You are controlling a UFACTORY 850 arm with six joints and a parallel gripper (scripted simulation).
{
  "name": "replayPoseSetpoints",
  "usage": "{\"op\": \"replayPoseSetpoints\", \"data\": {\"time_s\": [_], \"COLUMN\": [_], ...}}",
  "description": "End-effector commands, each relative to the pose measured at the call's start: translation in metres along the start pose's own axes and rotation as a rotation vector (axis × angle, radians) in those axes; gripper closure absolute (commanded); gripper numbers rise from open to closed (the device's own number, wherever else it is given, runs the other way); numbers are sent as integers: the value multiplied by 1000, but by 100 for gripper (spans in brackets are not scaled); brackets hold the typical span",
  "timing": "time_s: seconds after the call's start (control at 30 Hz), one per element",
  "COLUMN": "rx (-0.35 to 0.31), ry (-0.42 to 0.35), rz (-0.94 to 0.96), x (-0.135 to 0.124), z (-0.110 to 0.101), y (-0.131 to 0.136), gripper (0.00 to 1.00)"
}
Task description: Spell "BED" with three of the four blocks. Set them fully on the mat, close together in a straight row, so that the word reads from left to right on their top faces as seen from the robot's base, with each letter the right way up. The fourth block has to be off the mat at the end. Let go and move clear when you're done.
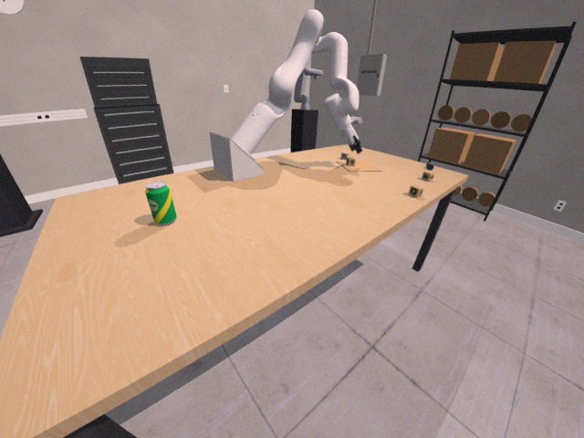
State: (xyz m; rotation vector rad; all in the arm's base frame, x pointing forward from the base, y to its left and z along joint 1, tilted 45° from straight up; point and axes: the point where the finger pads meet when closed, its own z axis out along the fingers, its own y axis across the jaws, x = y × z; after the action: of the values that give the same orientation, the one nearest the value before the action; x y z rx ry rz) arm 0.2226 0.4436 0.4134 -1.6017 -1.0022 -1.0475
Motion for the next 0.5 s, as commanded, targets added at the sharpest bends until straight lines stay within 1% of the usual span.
{"op": "replayPoseSetpoints", "data": {"time_s": [0.0, 0.17, 0.23, 0.3, 0.47], "rx": [23, 21, 21, 14, 23], "ry": [-136, -257, -257, -332, -419], "rz": [12, 10, 10, 7, 8], "x": [1, 3, 3, 4, 6], "z": [0, -3, -3, -5, -7], "y": [-3, -3, -3, -1, -3], "gripper": [38, 38, 38, 38, 38]}}
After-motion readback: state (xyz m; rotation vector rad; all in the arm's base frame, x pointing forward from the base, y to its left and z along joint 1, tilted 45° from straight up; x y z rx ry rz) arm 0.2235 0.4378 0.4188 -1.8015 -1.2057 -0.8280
